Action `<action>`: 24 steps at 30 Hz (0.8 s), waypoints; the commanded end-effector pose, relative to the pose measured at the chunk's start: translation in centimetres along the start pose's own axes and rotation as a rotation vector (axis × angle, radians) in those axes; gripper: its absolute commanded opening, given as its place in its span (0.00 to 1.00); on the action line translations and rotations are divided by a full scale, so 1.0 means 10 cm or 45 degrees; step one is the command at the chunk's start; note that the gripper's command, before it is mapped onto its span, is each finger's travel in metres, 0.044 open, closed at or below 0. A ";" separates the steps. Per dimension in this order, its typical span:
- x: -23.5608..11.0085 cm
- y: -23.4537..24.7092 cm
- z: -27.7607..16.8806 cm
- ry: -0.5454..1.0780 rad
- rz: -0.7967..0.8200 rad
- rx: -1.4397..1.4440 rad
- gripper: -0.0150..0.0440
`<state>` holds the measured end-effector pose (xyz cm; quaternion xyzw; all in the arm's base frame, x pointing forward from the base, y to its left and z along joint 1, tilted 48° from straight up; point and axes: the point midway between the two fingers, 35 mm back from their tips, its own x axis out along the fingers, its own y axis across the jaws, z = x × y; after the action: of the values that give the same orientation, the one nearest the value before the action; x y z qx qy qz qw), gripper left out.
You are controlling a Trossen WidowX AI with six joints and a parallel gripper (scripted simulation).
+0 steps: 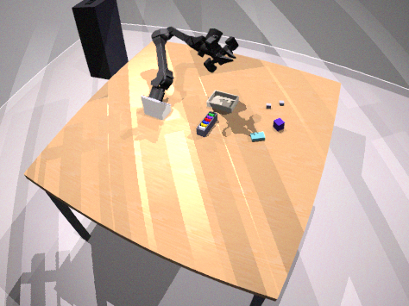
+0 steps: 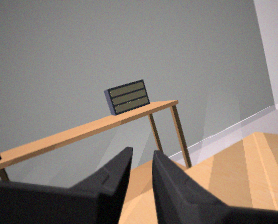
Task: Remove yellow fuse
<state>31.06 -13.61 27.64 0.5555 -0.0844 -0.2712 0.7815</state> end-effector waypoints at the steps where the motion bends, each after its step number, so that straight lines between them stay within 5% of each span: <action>1: 0.32 -0.64 -0.37 0.366 -0.306 -0.495 0.37; 12: 0.25 -1.80 -0.93 1.329 -0.518 -1.020 0.37; 19: -0.11 -2.28 -1.21 2.034 -0.249 -0.955 0.37; 24: -0.23 -2.37 -1.29 2.244 -0.008 -0.792 0.37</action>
<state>29.48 -10.28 4.41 0.2742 0.5906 -0.0244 0.7586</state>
